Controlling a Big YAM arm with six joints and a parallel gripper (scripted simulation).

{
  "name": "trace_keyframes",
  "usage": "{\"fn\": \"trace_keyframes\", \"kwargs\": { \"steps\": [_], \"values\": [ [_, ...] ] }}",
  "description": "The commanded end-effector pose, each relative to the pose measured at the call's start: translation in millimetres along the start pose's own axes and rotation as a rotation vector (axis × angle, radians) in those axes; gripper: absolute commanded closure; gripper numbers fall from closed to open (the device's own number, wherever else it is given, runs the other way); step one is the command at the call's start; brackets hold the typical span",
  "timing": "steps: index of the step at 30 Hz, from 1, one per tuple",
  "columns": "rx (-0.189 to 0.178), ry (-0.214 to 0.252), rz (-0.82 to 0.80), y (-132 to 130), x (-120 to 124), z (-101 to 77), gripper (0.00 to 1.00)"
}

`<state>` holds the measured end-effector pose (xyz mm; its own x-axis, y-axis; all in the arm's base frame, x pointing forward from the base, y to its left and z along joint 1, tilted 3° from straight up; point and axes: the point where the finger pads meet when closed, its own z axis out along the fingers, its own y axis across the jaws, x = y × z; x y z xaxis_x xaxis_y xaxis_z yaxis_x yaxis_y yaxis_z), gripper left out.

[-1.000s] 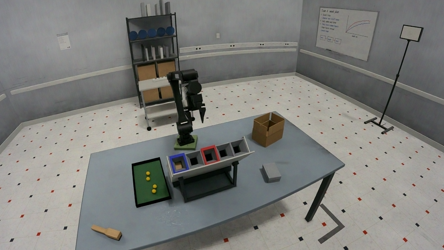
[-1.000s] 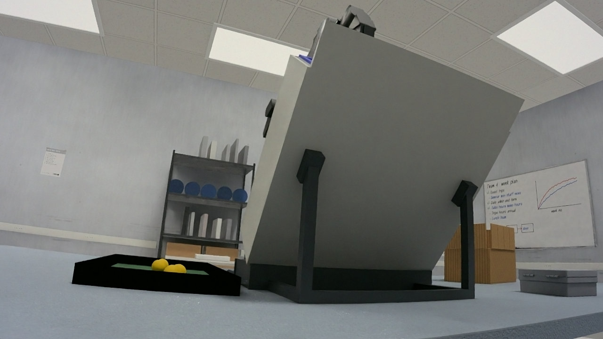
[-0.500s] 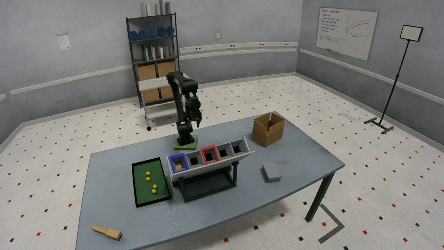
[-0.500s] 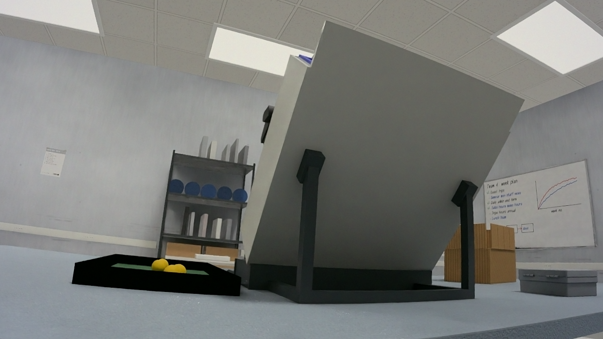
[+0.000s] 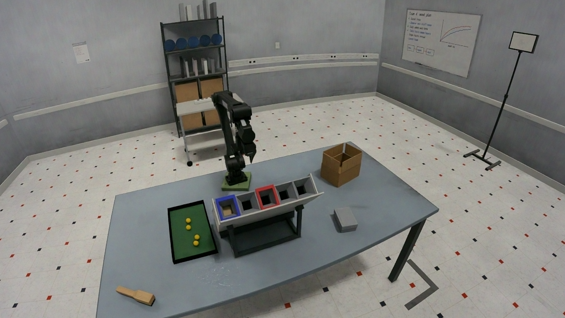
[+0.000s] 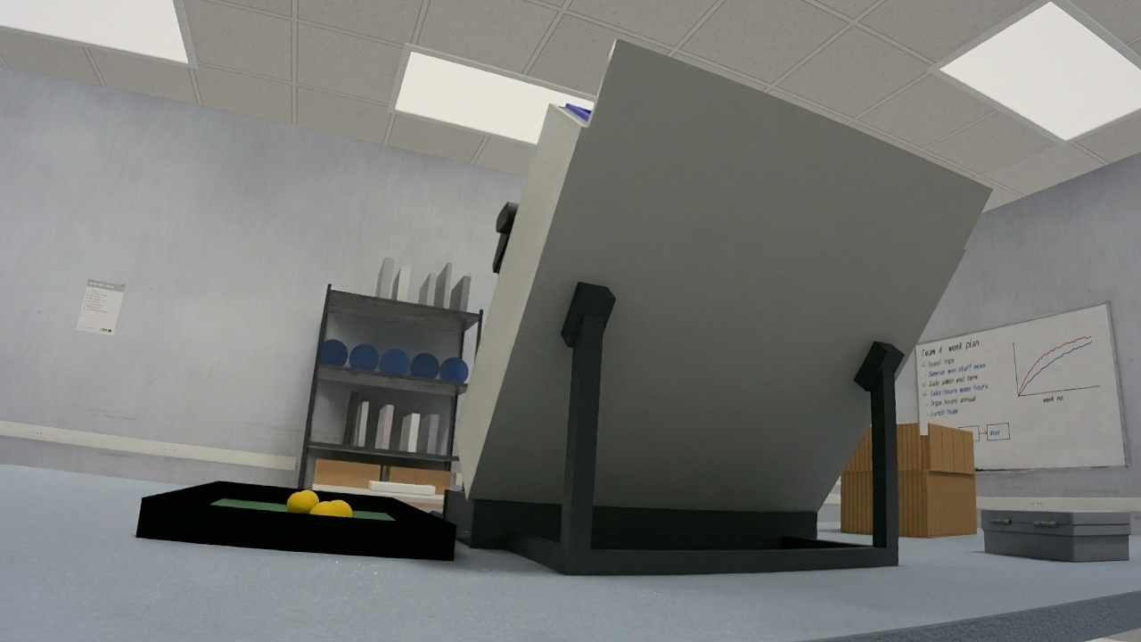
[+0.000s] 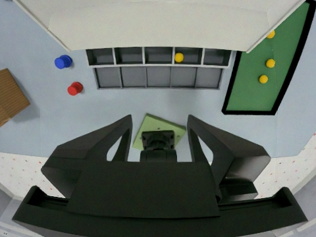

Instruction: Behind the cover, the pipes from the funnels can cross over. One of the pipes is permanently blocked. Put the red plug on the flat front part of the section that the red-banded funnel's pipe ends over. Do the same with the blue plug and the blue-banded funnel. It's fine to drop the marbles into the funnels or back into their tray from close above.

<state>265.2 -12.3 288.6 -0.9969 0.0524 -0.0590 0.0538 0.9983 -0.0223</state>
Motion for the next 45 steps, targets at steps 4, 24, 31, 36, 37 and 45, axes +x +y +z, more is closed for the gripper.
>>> {"fn": "trace_keyframes", "kwargs": {
  "steps": [4, 24, 31, 36, 37, 45],
  "values": [
    [-0.001, -0.024, 0.002, 0.0, -4.4, -7.0, 0.41],
    [-0.001, -0.017, 0.002, 0.1, -2.6, -5.2, 0.41],
    [-0.001, -0.017, 0.002, 0.1, -2.6, -5.2, 0.41],
    [-0.001, -0.017, 0.002, 0.1, -2.6, -5.2, 0.20],
    [-0.001, -0.017, 0.002, 0.1, -2.6, -5.2, 0.20],
    [-0.001, -0.017, 0.002, 0.1, -2.6, -5.2, 0.20]
  ]
}}
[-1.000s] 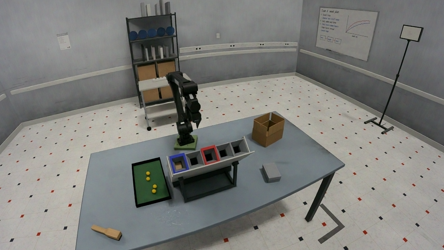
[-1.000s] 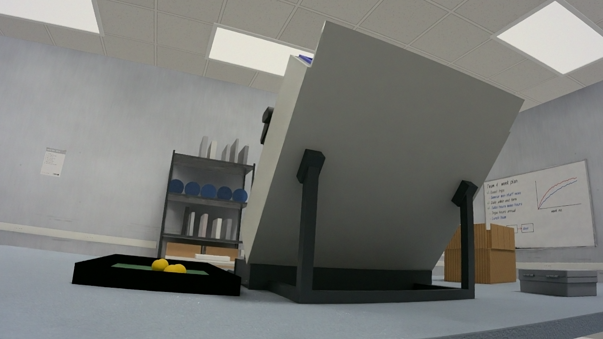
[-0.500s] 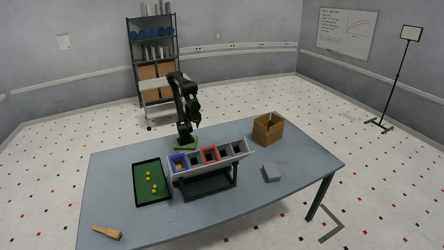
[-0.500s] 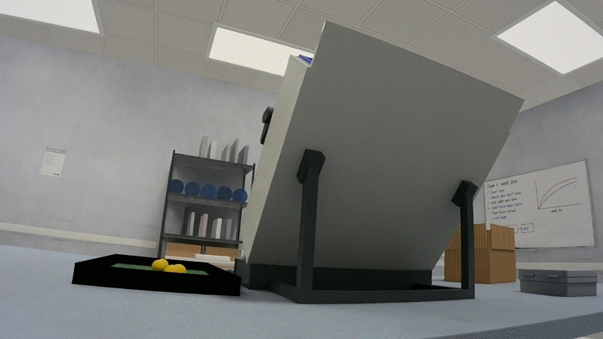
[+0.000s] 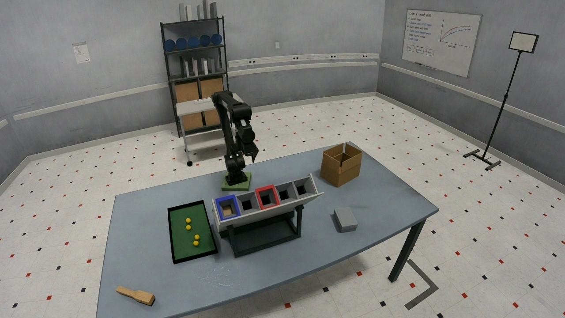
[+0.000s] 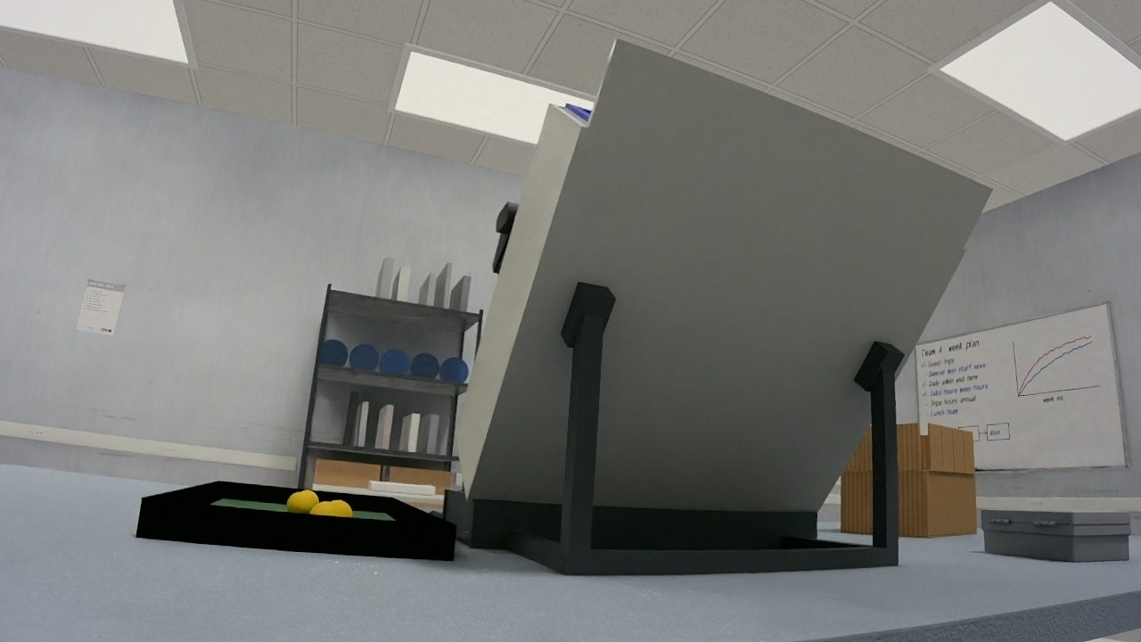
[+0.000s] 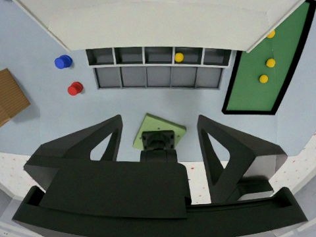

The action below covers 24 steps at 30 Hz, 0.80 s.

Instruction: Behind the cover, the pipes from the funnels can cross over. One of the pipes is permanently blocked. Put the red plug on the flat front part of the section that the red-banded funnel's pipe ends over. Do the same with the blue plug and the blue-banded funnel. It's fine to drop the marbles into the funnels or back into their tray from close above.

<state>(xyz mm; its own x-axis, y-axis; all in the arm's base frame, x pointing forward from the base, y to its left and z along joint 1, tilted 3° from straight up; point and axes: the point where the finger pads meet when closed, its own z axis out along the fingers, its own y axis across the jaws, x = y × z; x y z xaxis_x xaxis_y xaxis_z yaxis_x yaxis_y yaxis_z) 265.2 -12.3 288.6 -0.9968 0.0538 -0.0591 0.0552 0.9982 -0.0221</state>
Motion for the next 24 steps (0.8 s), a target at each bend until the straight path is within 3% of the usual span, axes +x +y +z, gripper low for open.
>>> {"fn": "trace_keyframes", "kwargs": {
  "steps": [1, 23, 24],
  "values": [
    [-0.001, -0.017, 0.000, 0.1, -2.6, -5.1, 0.20],
    [-0.001, -0.017, 0.000, 0.1, -2.6, -5.1, 0.20],
    [-0.001, -0.016, 0.000, -8.3, -1.7, 0.2, 0.20]
  ]
}}
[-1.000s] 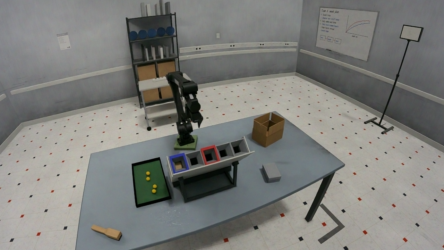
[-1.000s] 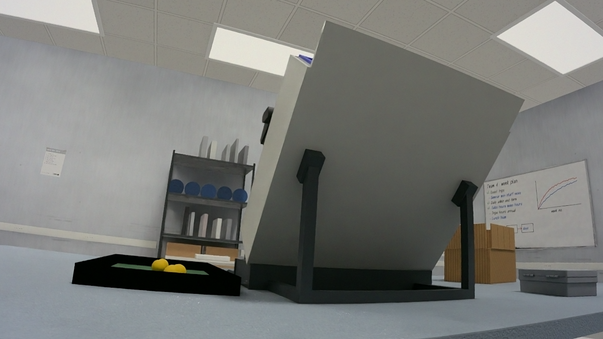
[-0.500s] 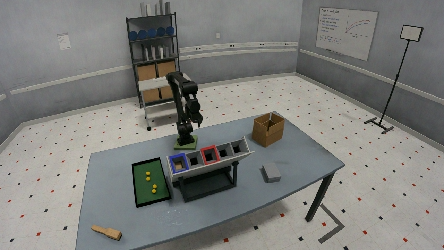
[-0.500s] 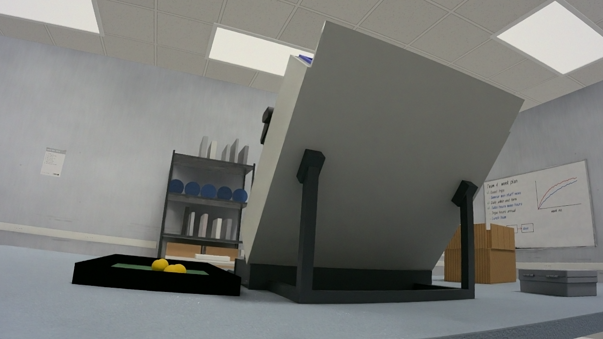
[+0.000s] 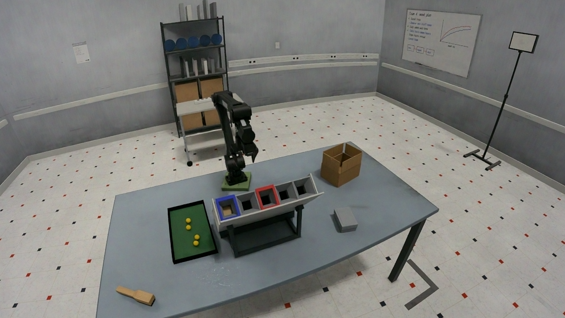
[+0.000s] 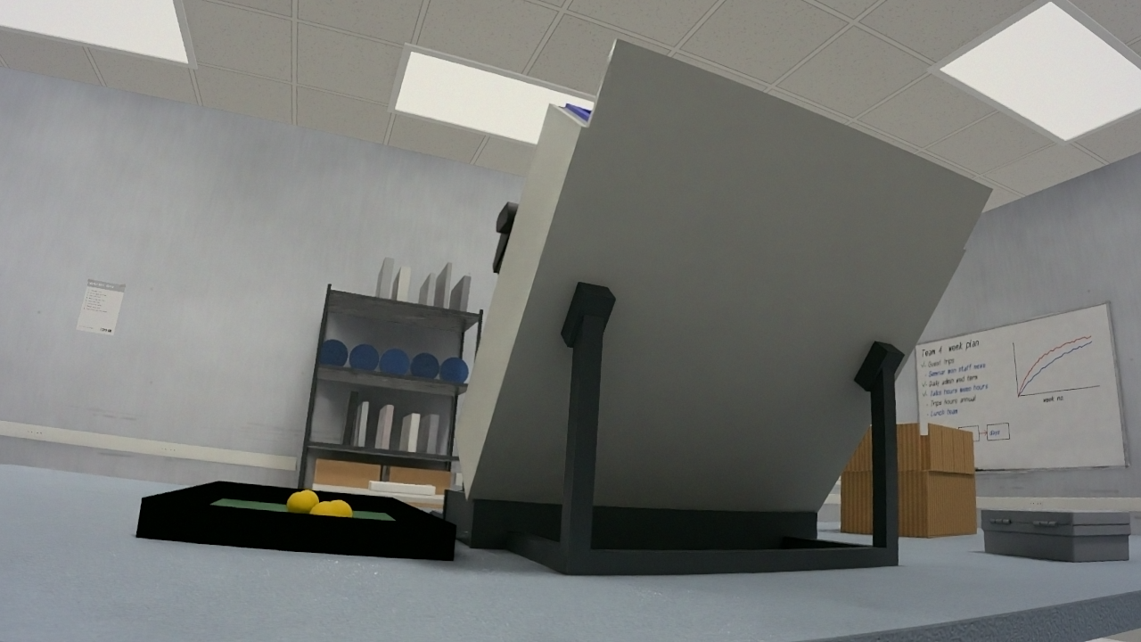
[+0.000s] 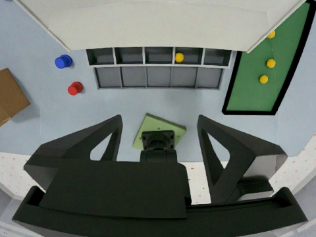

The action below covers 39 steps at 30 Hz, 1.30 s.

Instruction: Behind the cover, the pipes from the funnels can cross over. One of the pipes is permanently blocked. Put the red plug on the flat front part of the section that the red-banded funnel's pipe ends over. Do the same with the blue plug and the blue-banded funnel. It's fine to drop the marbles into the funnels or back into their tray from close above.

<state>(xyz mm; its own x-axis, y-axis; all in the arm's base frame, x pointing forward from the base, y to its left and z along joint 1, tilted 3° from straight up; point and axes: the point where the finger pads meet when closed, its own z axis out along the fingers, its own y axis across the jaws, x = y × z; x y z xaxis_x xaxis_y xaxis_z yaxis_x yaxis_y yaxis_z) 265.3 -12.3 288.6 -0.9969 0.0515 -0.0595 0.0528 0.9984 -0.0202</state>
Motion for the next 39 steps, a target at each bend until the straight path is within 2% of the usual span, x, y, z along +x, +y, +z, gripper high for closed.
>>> {"fn": "trace_keyframes", "kwargs": {
  "steps": [1, 14, 33, 39],
  "values": [
    [0.001, -0.014, 0.003, -16.7, -0.7, 5.6, 0.20],
    [-0.002, -0.001, 0.004, -125.8, 11.4, 75.2, 0.20],
    [0.003, 0.005, 0.001, -163.8, 16.1, 98.8, 0.20],
    [0.008, -0.001, 0.012, -218.8, 21.8, 110.9, 0.20]
  ]
}}
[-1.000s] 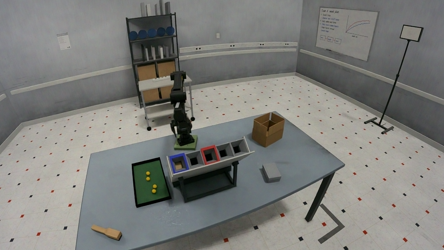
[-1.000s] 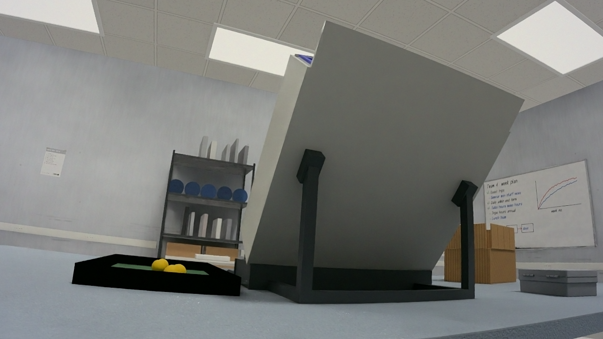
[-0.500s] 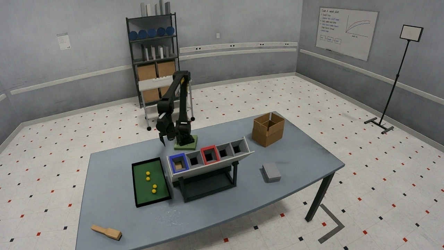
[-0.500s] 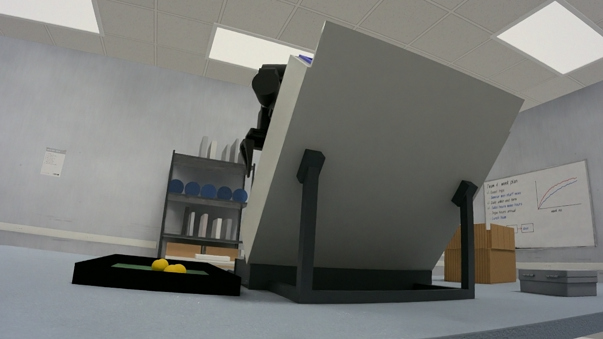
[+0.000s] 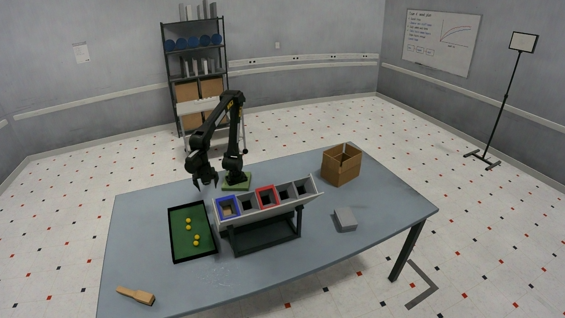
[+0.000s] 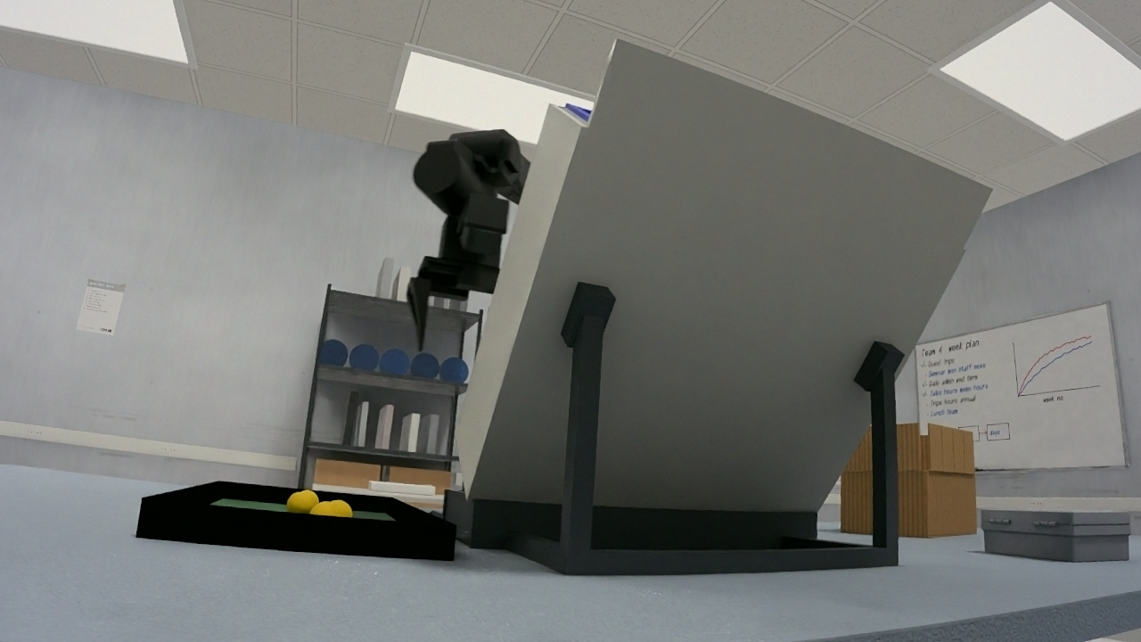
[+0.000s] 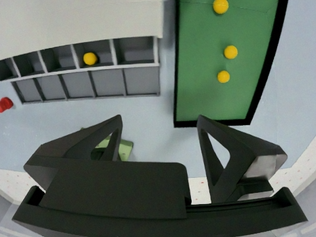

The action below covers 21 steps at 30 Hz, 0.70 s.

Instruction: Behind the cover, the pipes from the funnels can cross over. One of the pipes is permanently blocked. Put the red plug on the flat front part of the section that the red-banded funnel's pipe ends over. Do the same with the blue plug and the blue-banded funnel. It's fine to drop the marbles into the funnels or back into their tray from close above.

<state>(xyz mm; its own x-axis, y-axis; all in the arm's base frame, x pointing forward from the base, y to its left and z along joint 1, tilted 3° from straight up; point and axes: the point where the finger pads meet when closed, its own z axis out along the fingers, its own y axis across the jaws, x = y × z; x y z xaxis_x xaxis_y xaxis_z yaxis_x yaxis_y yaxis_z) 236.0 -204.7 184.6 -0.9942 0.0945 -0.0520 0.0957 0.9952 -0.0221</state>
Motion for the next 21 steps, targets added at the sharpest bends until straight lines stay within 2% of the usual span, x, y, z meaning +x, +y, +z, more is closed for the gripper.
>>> {"fn": "trace_keyframes", "kwargs": {
  "steps": [1, 9, 21],
  "values": [
    [0.005, -0.011, -0.029, -36.1, -4.3, 6.6, 0.20],
    [0.011, -0.019, -0.015, -109.6, 0.0, 23.1, 0.20],
    [0.008, -0.008, -0.032, -128.4, 1.4, 28.5, 0.20]
  ]
}}
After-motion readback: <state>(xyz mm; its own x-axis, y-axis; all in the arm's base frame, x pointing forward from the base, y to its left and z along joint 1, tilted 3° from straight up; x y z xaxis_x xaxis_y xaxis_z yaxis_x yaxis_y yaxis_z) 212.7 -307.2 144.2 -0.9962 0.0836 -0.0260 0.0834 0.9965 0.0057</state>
